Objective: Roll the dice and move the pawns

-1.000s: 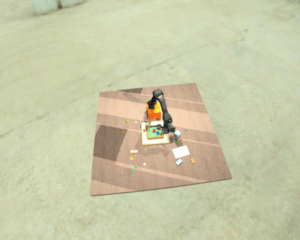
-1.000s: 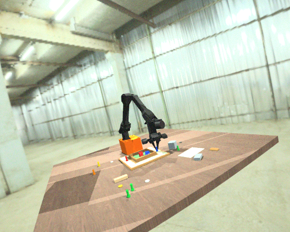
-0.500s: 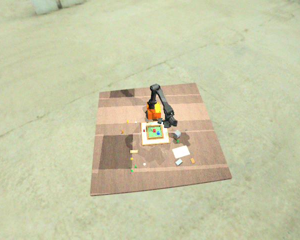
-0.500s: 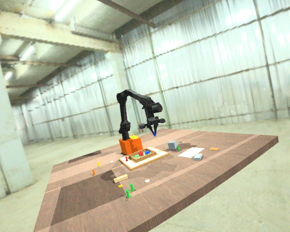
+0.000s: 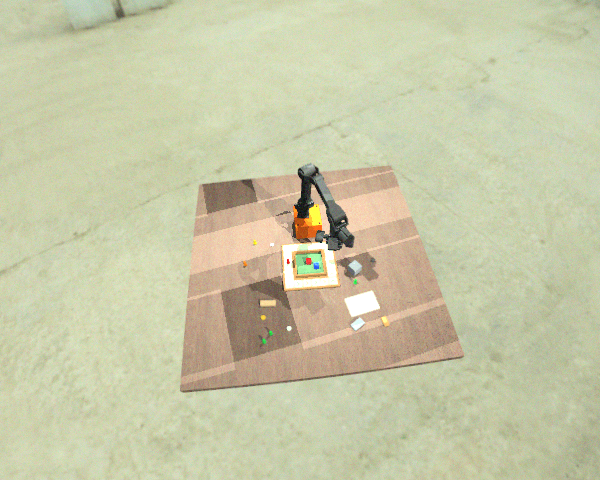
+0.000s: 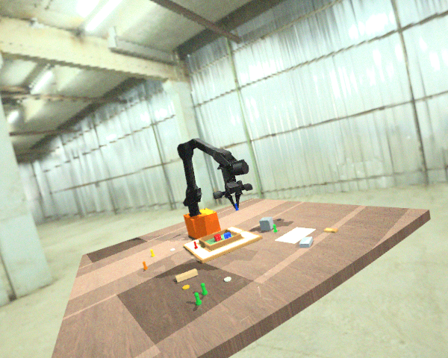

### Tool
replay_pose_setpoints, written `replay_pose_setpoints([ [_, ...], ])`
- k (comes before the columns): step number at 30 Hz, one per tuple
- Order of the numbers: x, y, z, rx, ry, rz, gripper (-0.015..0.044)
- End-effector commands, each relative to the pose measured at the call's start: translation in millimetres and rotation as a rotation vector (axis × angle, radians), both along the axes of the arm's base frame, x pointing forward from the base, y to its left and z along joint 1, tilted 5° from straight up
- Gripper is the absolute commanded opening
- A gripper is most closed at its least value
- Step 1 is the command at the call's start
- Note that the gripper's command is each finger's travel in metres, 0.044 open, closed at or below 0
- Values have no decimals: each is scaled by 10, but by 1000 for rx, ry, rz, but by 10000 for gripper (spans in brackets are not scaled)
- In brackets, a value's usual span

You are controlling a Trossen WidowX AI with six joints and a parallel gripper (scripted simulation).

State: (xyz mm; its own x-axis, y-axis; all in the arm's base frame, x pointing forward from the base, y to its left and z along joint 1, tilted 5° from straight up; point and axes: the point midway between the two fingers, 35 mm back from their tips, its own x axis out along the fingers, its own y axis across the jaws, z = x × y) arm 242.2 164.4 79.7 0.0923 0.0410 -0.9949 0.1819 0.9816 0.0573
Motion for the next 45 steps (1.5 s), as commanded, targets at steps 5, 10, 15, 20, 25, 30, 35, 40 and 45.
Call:
replay_pose_setpoints([
  [5,-253,-23,-180,-1,-1,-6,0],
  [10,-422,-52,-301,-1,1,-6,0],
  [15,-591,-93,-424,-2,2,-6,0],
  [20,-751,-146,-543,-3,4,-6,0],
  [25,-903,-206,-657,-3,5,-6,0],
  [30,-972,-236,-716,-3,5,-6,0],
  [35,-958,-227,-828,-3,5,-6,0],
  [40,-946,-224,-1010,-3,5,-6,0],
  [45,-944,-226,-1064,-3,5,-6,0],
])
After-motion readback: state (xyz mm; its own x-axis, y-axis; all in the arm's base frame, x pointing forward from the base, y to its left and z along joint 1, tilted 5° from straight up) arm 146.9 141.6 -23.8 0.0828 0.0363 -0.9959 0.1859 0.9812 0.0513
